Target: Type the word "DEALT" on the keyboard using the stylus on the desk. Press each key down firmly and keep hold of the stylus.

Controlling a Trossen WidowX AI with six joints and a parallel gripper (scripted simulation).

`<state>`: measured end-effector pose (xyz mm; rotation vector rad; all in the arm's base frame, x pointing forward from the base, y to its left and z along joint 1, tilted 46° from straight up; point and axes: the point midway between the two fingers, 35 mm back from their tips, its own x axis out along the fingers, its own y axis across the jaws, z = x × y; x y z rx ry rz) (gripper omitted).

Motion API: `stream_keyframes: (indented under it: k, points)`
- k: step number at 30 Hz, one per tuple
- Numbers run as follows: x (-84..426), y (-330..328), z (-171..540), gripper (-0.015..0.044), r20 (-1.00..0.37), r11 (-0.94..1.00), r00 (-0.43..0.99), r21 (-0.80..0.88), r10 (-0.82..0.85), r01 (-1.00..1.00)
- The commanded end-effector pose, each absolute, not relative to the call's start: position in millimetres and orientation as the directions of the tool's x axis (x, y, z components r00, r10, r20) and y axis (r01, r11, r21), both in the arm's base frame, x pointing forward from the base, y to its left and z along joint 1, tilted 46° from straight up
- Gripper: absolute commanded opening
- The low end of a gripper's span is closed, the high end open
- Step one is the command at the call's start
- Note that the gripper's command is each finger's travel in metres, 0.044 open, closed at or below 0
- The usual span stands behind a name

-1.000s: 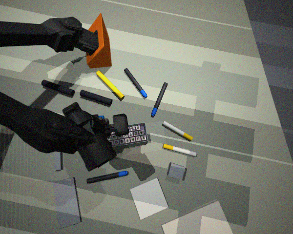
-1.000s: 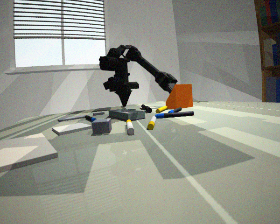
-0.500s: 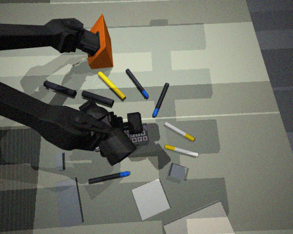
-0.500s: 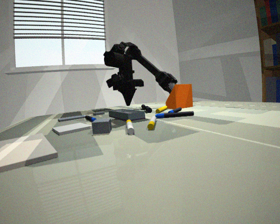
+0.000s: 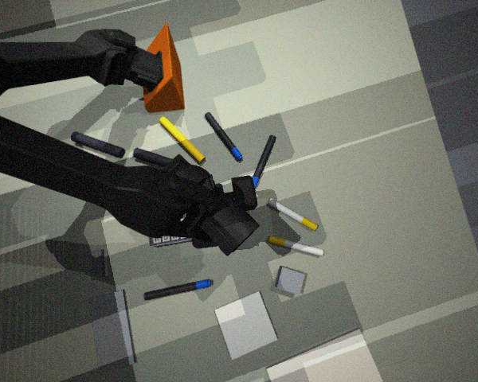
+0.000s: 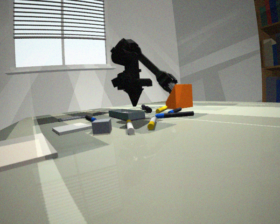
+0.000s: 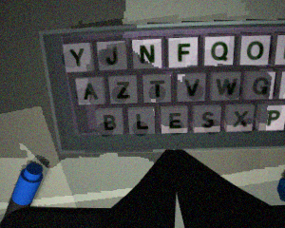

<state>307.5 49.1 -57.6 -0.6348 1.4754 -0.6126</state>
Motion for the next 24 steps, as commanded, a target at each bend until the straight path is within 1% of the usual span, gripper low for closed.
stream_keyframes:
  k: [1, 6, 17, 21, 24]
  points:
    - [306, 51, -59, 0.0, -0.698, 0.698, 0.002, -0.716, -0.716, -0.01]
    - [306, 91, -21, 0.0, -0.7, 0.699, 0.001, -0.715, -0.715, -0.011]
    - [307, 91, -23, 0.0, -0.699, 0.699, 0.001, -0.715, -0.715, -0.011]
    - [307, 90, -23, 0.0105, -0.699, 0.698, 0.006, -0.716, -0.716, -0.016]
    - [307, 90, -23, 0.0026, -0.699, 0.698, 0.006, -0.716, -0.716, -0.016]
